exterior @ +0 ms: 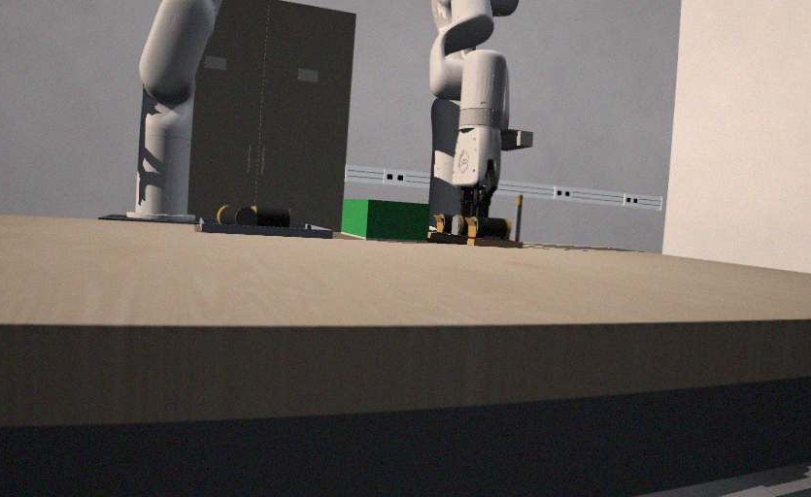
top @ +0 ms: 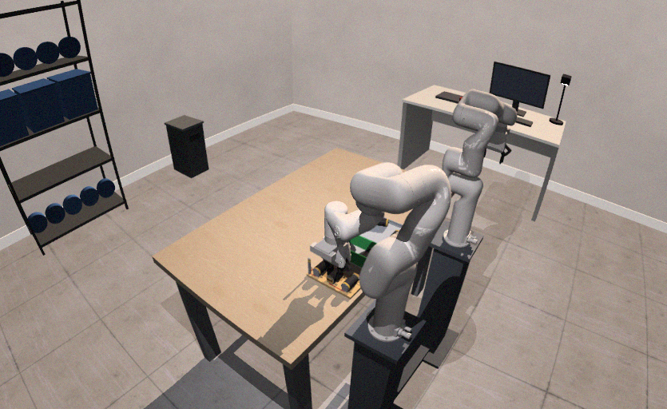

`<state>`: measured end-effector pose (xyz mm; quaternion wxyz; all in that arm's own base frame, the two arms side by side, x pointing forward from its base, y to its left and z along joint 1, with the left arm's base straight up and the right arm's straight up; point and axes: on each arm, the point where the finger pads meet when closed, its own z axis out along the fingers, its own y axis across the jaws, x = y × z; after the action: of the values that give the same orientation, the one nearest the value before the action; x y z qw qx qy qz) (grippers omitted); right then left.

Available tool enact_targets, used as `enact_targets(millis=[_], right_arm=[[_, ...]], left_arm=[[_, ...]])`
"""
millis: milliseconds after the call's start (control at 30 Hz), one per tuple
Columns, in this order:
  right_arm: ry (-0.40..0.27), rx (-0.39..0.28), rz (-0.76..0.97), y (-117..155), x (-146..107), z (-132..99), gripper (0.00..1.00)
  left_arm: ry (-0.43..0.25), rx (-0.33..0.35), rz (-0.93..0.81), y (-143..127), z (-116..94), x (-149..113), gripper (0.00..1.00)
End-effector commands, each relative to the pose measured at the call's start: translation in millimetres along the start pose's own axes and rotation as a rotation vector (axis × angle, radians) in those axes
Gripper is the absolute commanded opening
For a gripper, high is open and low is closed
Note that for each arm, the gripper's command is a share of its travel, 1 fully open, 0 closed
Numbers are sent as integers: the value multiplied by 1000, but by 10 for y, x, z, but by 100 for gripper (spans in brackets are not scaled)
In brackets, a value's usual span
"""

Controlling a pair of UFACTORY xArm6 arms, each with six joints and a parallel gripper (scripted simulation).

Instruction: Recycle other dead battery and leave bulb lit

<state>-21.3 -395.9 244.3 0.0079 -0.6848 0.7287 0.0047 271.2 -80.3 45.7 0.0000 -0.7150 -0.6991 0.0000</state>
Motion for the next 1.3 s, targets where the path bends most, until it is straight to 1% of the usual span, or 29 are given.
enact_targets(millis=[0,67,100,867,1033,1100,1267], right_arm=[[18,-4,-9,-3,34,-58,100],[18,-4,-9,-3,34,-58,100],[18,-4,-9,-3,34,-58,100],[18,-4,-9,-3,34,-58,100],[18,-4,-9,-3,34,-58,100],[18,-4,-9,-3,34,-58,100],[18,-4,-9,-3,34,-58,100]], left_arm=[[-6,-15,-2,54,-38,-8,28],[-6,-15,-2,54,-38,-8,28],[-6,-15,-2,54,-38,-8,51],[-6,-15,-2,54,-57,-8,51],[-6,-15,2,52,-194,-9,51],[-6,-15,2,52,-194,-9,51],[-7,-15,-6,49,-427,-9,51]])
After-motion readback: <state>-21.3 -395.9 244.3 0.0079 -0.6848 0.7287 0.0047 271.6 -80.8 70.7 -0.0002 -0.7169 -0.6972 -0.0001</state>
